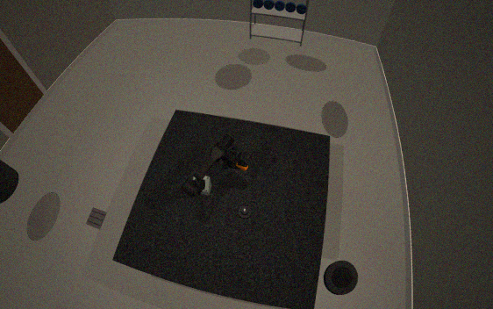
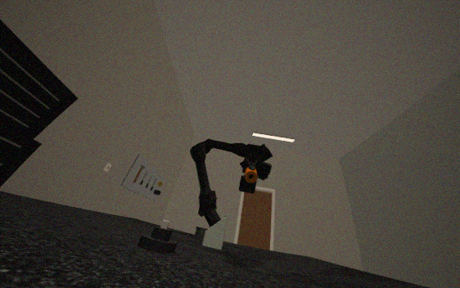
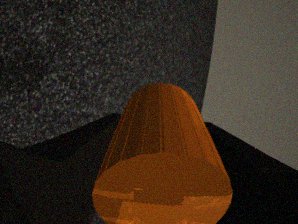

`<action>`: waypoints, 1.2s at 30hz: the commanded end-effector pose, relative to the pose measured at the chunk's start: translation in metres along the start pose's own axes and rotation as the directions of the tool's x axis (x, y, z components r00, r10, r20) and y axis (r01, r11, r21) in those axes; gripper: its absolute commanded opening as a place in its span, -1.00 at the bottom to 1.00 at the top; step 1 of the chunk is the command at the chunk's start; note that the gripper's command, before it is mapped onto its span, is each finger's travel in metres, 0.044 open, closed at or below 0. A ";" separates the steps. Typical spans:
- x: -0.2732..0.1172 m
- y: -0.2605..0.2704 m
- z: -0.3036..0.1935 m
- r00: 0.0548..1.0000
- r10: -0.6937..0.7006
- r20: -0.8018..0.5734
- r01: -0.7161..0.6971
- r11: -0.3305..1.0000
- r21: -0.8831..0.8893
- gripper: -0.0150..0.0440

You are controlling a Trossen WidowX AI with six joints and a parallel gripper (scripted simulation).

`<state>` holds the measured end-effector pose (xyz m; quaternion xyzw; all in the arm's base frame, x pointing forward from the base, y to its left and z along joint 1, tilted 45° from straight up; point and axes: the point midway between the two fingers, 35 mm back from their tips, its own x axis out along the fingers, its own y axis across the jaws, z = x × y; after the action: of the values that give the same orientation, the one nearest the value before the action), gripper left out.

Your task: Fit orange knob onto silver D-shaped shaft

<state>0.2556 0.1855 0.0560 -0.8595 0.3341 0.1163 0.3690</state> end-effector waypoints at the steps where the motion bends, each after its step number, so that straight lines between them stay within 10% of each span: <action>1: -0.003 -0.001 0.000 1.000 -0.016 0.001 0.016 1.000 0.006 -0.49; 36: 0.054 0.036 -0.001 0.784 0.621 0.004 -0.621 0.784 0.011 -0.49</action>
<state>0.2695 0.1436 0.0163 -0.7205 0.5757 0.2177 0.3196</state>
